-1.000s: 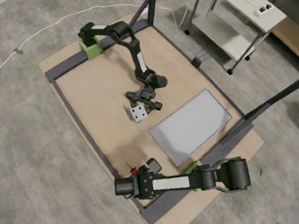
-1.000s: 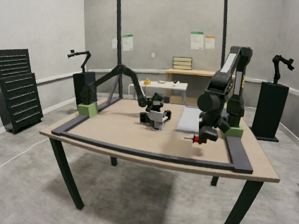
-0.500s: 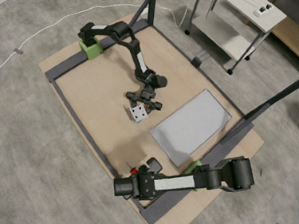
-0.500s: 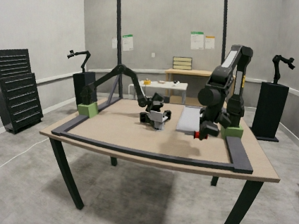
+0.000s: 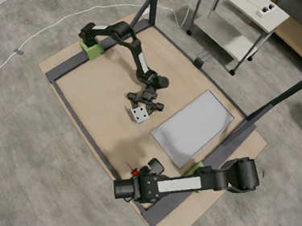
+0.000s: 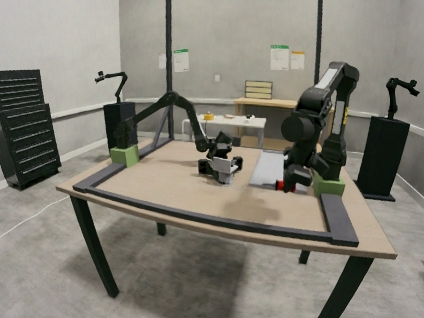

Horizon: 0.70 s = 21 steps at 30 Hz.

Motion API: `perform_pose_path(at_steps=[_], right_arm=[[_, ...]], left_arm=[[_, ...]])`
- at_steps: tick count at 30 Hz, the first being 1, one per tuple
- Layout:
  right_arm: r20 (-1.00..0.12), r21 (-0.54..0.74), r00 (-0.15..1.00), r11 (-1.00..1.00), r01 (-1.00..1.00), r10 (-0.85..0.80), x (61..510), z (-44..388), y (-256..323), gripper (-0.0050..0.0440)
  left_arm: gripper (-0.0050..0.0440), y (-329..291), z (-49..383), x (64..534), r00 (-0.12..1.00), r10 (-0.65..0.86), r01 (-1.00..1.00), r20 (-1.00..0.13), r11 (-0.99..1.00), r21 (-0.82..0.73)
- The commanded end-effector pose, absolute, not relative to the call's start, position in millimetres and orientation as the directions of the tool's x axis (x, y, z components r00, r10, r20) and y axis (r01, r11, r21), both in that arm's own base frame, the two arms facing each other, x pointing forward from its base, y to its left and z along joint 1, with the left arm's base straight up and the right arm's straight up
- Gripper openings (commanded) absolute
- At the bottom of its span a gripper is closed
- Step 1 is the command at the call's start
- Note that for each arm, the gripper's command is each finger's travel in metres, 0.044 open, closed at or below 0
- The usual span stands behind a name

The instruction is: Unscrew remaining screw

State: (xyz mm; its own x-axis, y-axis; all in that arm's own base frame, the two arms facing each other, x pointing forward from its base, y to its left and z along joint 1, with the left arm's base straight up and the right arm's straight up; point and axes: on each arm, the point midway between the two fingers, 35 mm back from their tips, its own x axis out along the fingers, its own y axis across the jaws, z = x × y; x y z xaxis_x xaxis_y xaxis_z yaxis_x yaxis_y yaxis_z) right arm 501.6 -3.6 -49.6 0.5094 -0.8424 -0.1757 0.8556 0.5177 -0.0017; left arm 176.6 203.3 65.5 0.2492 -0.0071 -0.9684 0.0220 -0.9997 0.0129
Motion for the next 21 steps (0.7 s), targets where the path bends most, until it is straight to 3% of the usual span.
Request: perform_pose_path(at_steps=[1,21], right_arm=[[-0.165,0.035,0.513,0.515,0.857,-0.842,508.5,-34.9,-3.5,0.0245],[-0.165,0.035,0.513,0.515,0.857,-0.842,508.5,-34.9,-3.5,0.0245]], left_arm=[[0.0135,210.4,86.5,183.0,0.279,0.038,0.020,-0.960,-0.999,-0.034],[0.0135,210.1,101.2,182.9,0.279,0.037,0.020,-0.960,-0.999,-0.033]])
